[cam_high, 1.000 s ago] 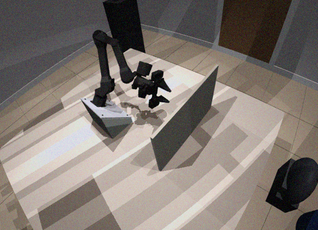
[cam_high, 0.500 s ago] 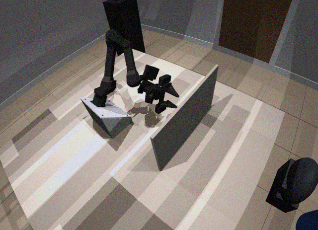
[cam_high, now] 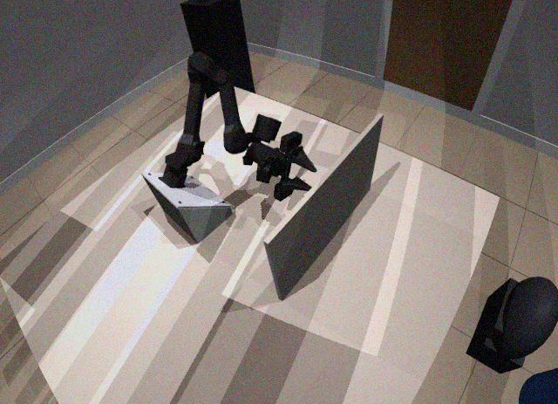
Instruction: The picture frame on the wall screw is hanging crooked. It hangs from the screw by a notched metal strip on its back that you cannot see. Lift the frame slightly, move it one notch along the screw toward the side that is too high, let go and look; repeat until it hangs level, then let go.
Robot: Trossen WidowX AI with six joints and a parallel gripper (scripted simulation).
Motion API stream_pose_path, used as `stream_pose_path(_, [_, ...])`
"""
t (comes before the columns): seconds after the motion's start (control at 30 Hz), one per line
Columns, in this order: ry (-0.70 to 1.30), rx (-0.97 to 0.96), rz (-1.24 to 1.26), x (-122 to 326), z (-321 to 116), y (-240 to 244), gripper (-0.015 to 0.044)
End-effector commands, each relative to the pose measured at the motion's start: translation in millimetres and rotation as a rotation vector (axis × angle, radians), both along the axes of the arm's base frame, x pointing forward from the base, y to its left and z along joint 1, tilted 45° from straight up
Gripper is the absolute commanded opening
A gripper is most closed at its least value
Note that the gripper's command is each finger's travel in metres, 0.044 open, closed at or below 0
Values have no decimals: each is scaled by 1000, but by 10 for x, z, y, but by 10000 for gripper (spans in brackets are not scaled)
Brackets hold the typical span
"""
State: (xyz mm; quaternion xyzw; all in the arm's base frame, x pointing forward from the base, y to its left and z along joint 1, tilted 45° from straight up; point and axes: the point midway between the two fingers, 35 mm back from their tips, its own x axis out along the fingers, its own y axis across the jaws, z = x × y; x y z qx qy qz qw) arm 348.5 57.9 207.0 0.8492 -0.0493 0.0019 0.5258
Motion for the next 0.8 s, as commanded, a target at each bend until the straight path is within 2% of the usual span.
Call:
stream_pose_path(0.0, [-6, 6, 3, 70, 26, 3, 260])
stream_pose_path(0.77, [-7, 6, 3, 352, 39, -25, 260])
